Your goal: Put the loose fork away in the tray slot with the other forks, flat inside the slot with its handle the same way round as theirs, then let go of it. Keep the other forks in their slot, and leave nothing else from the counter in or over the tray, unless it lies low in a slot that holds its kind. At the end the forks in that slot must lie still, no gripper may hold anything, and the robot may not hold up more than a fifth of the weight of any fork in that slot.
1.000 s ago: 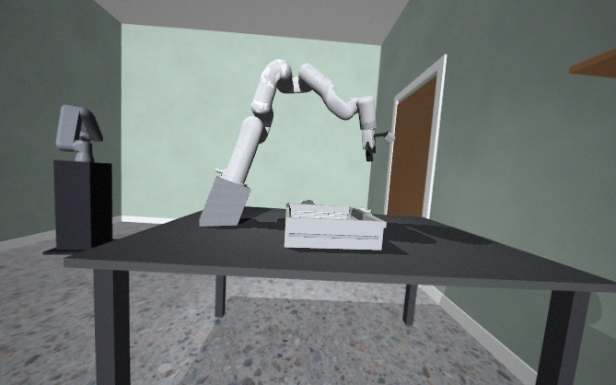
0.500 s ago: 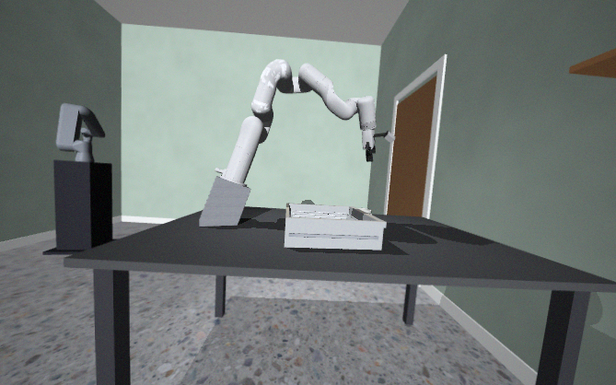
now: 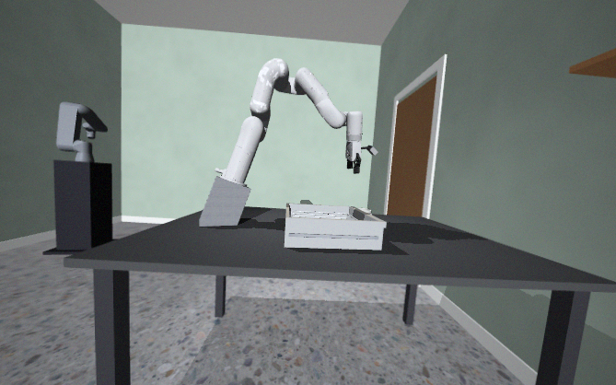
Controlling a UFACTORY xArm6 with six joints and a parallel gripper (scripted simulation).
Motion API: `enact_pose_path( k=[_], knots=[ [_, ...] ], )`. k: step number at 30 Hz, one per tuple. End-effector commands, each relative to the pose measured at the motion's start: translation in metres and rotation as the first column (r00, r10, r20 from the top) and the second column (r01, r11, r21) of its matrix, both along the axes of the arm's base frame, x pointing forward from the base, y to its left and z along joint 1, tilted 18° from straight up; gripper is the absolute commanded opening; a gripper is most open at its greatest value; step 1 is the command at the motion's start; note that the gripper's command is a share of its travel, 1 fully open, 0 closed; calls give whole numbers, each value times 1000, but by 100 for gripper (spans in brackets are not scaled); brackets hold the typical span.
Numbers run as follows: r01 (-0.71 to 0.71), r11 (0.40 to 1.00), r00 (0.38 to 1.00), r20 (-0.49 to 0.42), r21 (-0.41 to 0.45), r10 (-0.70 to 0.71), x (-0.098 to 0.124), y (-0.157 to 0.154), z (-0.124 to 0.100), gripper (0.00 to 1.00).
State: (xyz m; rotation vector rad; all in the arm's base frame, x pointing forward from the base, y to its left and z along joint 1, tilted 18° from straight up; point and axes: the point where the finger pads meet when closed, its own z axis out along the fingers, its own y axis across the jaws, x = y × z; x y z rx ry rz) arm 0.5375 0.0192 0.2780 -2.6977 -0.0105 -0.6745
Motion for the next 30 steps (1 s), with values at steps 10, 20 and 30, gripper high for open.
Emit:
enact_pose_path(
  k=[10, 20, 30],
  knots=[
    [-545, 708, 807, -54, -448, 588, -64, 33, -75, 100],
    [-757, 279, 483, -218, -590, 848, -107, 52, -117, 100],
    [-787, -35, 223, -337, -615, 915, -137, 65, -141, 100]
  ],
)
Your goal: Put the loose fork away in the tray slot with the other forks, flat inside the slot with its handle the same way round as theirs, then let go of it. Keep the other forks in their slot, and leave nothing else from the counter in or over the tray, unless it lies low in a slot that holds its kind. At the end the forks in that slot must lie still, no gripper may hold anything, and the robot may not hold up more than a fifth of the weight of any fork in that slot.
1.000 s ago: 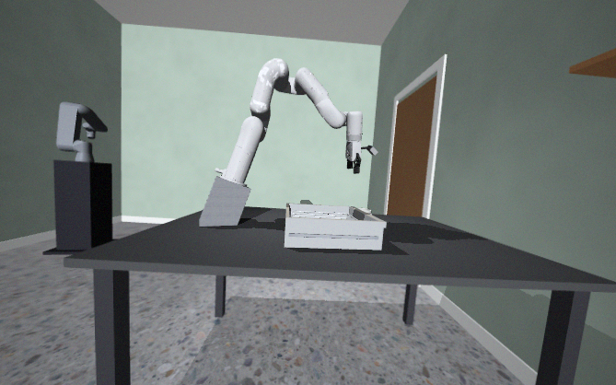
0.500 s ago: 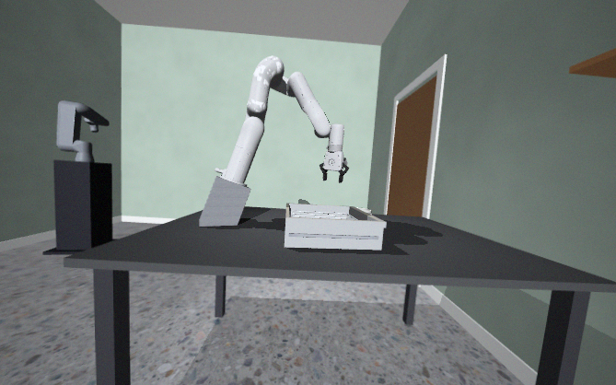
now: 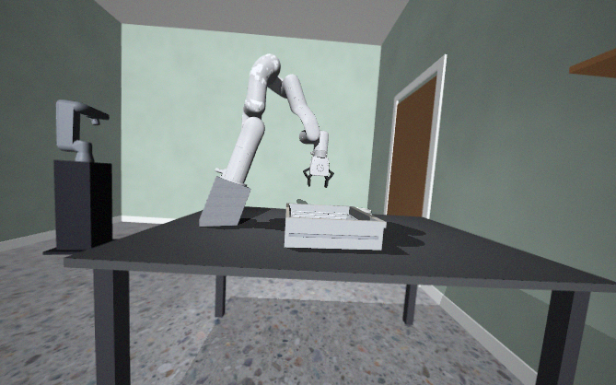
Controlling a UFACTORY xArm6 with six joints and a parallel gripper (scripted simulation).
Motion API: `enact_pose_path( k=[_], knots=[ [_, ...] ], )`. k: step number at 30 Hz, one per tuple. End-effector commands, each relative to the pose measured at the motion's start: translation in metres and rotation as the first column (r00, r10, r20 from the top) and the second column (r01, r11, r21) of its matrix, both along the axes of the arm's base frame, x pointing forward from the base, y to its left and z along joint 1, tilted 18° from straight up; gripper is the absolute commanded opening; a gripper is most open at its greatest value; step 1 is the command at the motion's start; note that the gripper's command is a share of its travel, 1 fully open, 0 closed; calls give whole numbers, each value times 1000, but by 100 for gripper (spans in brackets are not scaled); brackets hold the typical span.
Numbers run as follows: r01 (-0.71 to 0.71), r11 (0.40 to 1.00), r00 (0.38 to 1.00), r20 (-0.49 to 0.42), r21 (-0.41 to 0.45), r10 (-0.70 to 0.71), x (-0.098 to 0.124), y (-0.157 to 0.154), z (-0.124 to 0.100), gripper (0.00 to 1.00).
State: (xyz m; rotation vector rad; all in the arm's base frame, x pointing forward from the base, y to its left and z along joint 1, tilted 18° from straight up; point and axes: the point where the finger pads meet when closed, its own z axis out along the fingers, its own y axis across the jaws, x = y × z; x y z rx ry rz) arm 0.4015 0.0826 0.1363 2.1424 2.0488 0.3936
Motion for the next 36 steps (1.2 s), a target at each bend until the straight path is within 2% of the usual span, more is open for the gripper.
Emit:
enact_pose_path(
  k=[1, 13, 15, 17, 19, 21, 23, 24, 36],
  knots=[
    [-34, 999, 999, 15, -10, 34, -1, 1, 0, 100],
    [-33, 999, 999, 15, -10, 34, 0, 1, -1, 100],
    [-32, 999, 999, 14, -11, 33, 8, 2, -16, 100],
    [-30, 999, 999, 14, -14, 31, 21, 2, -49, 100],
    [-30, 999, 999, 14, -14, 31, 21, 2, -49, 100],
    [-29, 999, 999, 13, -17, 29, 28, 1, -77, 100],
    [-28, 999, 1000, 13, -18, 29, 30, 1, -84, 100],
    [-28, 999, 1000, 13, -18, 29, 30, 1, -84, 30],
    [-28, 999, 1000, 13, -18, 29, 30, 1, -84, 30]
  ],
)
